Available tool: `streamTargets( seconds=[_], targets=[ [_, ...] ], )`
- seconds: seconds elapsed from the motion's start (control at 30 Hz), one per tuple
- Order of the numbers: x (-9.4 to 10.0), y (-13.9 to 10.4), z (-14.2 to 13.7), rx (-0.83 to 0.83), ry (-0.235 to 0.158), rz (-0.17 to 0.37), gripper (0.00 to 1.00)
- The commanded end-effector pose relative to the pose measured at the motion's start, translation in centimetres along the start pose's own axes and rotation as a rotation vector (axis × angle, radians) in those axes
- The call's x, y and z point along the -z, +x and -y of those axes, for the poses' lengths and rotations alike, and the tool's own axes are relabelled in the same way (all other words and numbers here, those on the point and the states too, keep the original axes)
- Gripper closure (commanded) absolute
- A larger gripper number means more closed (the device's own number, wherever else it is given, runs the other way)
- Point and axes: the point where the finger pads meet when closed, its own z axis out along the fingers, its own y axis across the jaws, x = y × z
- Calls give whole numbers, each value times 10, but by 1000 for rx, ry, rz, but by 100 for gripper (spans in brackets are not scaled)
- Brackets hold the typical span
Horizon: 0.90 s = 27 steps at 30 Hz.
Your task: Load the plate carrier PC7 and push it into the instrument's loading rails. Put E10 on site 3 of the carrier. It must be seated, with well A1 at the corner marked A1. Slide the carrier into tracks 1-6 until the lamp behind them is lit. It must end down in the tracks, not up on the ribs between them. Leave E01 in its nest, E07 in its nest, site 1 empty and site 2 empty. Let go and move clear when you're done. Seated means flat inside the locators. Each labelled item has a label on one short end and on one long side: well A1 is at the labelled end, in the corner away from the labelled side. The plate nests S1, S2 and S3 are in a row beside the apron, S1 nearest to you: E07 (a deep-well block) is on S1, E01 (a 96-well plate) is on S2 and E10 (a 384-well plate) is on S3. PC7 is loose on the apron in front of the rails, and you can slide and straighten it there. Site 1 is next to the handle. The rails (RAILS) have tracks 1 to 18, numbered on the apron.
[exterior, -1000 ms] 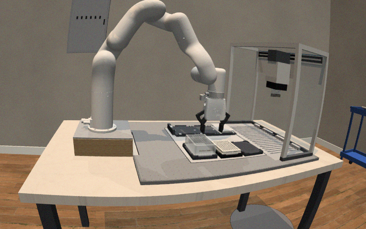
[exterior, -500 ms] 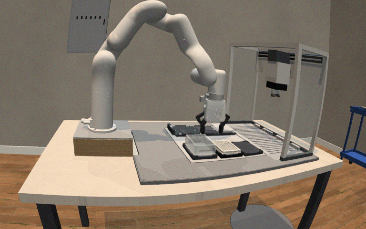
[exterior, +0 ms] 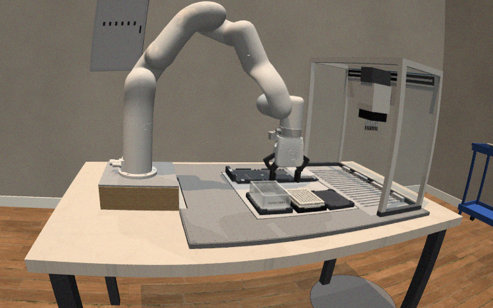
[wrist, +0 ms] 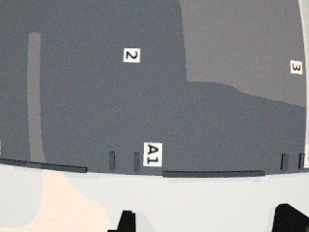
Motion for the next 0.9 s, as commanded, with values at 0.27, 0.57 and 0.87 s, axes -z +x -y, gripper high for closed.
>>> streamTargets(
  seconds=[0.27, 0.57, 0.87],
  targets=[
    [-5, 0, -2, 0, -4, 0, 0],
    [-9, 0, -2, 0, -4, 0, 0],
    [-9, 1, -2, 0, -4, 0, 0]
  ],
)
